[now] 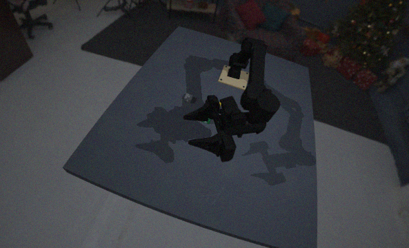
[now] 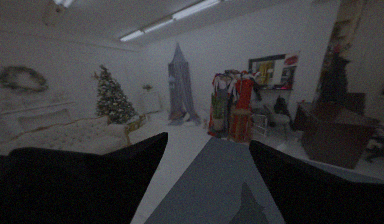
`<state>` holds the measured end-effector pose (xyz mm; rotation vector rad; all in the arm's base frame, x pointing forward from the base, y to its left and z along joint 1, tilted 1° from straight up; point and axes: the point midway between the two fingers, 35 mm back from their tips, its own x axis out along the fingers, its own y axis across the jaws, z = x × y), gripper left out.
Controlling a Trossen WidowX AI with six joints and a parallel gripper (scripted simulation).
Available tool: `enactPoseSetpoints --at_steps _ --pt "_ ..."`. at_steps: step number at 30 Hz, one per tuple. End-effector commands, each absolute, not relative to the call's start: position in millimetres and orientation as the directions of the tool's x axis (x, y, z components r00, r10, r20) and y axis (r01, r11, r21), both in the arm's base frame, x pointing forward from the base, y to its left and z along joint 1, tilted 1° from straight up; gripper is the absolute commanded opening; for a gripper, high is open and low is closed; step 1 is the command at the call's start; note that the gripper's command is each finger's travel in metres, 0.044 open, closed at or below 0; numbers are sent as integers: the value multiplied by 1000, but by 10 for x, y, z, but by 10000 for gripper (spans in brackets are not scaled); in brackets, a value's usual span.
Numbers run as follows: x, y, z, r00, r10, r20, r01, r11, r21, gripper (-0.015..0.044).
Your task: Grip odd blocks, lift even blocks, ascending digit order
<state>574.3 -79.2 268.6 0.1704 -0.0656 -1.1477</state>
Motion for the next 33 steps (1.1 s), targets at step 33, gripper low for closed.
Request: enactPoseSetpoints --at_steps 33 --pt "2515 -1773 1623 37 -25 -999 68 997 -23 400"
